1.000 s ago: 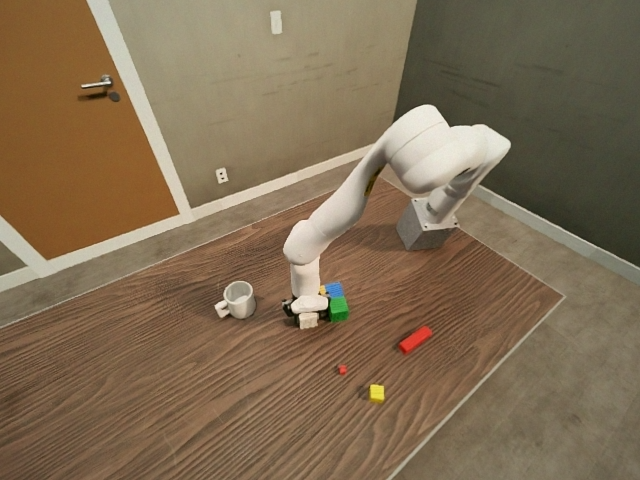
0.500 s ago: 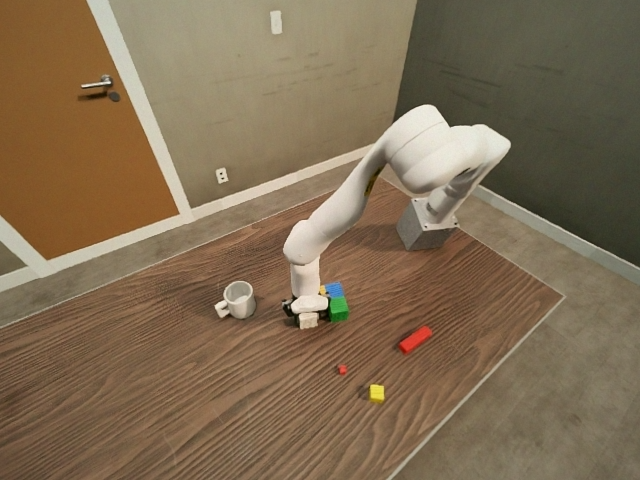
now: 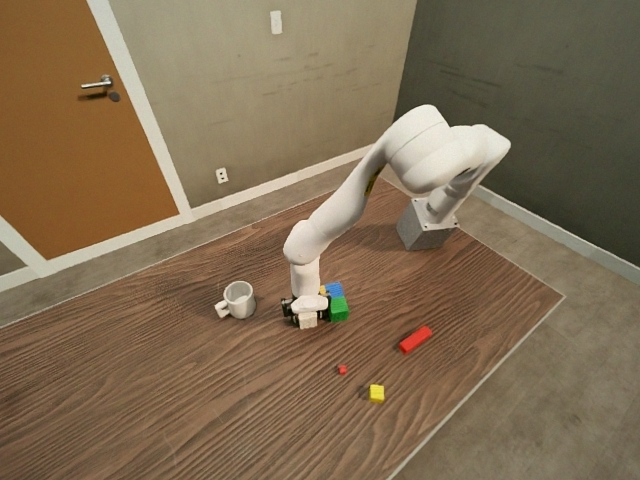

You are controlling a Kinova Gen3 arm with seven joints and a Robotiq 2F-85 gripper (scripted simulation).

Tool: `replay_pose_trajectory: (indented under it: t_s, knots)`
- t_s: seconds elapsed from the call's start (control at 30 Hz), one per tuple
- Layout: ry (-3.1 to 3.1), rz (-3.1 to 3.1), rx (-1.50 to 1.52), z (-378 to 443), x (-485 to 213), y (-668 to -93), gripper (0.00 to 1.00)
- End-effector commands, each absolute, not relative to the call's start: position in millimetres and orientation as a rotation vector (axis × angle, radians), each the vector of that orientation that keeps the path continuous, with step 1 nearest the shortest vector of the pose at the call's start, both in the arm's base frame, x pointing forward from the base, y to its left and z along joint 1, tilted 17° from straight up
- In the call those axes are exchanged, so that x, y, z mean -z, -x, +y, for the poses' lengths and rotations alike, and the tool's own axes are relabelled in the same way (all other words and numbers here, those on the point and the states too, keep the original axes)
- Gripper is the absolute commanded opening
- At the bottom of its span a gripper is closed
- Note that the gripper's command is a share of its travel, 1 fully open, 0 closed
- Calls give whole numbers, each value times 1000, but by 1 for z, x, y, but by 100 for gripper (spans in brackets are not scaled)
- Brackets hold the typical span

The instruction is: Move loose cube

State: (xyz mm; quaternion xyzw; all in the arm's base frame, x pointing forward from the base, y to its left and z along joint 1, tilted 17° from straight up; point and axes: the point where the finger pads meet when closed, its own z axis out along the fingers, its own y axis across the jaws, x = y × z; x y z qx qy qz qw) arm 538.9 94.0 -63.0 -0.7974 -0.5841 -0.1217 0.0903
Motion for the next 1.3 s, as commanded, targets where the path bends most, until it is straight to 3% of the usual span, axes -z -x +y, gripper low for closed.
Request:
replay_pose_trajectory:
  t_s: [0.0,1.27]
  knots:
    - [2372,-1744,376,94,62,-543,83]
    - [2372,-1741,372,92,59,-541,83]
